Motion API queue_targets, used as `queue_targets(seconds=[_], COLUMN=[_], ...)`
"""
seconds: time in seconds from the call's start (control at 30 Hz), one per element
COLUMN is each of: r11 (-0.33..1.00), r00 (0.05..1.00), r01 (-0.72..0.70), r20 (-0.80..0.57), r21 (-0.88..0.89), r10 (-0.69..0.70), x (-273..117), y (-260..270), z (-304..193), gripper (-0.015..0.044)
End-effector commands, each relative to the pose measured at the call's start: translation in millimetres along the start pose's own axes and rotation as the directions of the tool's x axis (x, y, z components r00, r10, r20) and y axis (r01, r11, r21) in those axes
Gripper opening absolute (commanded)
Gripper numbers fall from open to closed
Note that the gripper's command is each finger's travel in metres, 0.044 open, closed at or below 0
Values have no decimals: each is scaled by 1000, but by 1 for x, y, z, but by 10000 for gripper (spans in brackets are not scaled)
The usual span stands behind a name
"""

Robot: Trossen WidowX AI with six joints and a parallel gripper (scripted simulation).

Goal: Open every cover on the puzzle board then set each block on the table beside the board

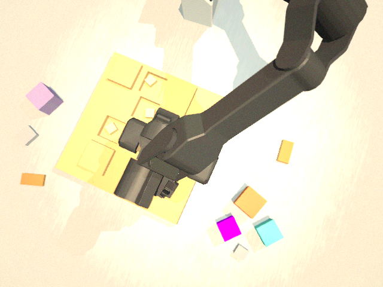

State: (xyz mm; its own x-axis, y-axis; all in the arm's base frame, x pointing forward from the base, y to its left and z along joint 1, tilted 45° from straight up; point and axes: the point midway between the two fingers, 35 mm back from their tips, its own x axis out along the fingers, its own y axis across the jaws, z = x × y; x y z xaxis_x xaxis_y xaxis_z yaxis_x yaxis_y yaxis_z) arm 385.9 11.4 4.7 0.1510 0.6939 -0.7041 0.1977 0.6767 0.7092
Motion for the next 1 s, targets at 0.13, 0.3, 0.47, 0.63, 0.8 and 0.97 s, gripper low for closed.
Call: queue_targets(seconds=[0.13, 0.3, 0.47, 0.63, 0.8, 0.97], r11=[1000, 1000, 1000, 1000, 1000, 1000], r00=[1000, 1000, 1000, 1000, 1000, 1000], r01=[4, 4, 4, 5, 5, 5], r20=[-3, -3, -3, -3, -3, -2], r21=[-3, -3, -3, -3, -3, -3], r10=[-4, -4, -4, -5, -5, -5], x=[1, 1, 1, 1, 1, 1], y=[-10, -16, -22, -25, -30, -36], z=[0, 2, 3, 4, 7, 10], gripper=[0, 0, 0, 0, 0, 0])
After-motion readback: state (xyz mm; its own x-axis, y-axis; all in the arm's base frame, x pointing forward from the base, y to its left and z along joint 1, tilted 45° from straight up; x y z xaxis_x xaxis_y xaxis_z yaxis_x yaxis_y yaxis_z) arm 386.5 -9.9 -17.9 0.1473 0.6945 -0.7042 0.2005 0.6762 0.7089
